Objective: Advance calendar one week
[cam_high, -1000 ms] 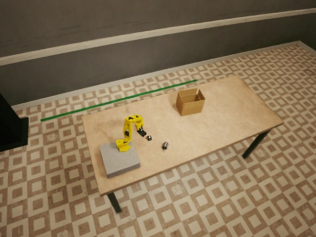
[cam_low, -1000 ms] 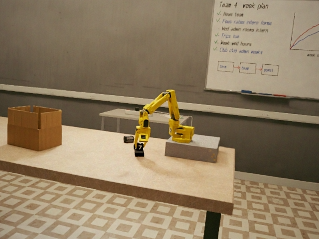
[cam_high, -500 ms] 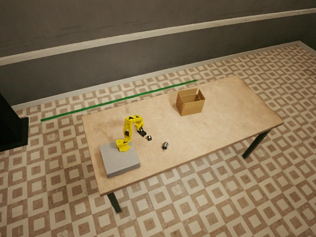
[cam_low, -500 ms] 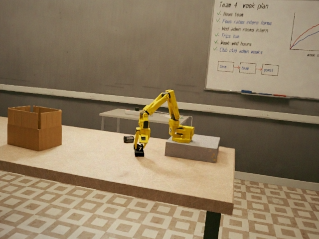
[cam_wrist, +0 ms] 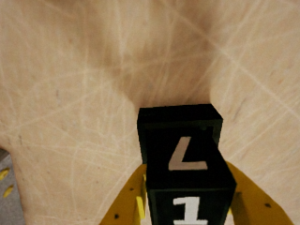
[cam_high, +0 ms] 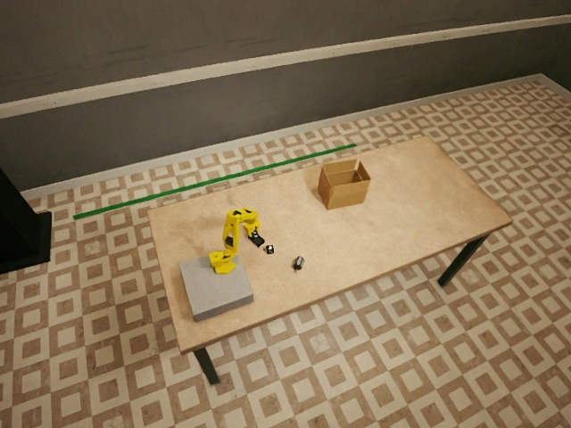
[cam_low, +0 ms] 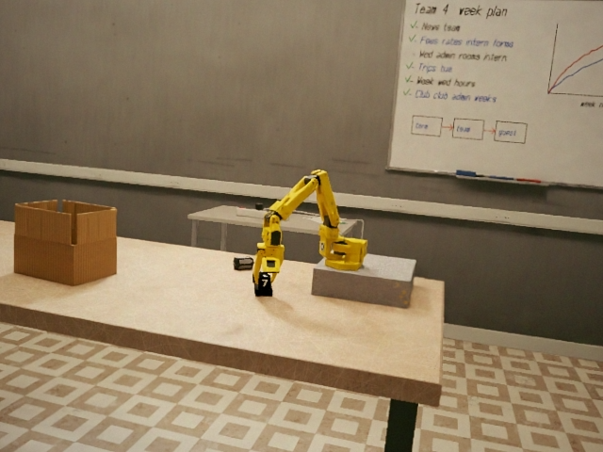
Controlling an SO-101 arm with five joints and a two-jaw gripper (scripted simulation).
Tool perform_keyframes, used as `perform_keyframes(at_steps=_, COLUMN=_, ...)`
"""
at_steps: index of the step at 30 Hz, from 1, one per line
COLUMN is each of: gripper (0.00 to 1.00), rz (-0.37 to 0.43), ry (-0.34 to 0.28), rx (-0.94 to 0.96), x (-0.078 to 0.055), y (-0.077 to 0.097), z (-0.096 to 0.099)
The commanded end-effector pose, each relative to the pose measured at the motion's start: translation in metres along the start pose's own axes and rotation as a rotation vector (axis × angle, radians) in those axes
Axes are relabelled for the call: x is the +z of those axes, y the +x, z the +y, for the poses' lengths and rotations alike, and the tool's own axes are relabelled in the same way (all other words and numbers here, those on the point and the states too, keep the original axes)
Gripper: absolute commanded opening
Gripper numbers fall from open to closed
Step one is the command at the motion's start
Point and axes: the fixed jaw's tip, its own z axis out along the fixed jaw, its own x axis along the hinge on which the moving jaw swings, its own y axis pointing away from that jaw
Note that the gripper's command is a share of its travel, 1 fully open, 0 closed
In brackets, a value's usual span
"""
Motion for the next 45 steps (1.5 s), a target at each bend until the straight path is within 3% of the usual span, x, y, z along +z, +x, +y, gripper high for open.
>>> perform_keyframes(at_steps=1, gripper=0.0, rz=0.005, ry=-0.019, rx=0.004, x=0.0049, y=-0.0001, z=0.0051)
perform_keyframes(at_steps=23, gripper=0.0, rz=0.005, ry=-0.019, rx=0.004, x=0.0095, y=-0.0001, z=0.0052)
perform_keyframes(at_steps=33, gripper=0.16, rz=0.005, ry=-0.019, rx=0.004, x=0.0095, y=-0.0001, z=0.0052)
perform_keyframes(at_steps=45, gripper=0.19, rz=0.005, ry=-0.019, rx=0.004, x=0.0095, y=-0.0001, z=0.0052)
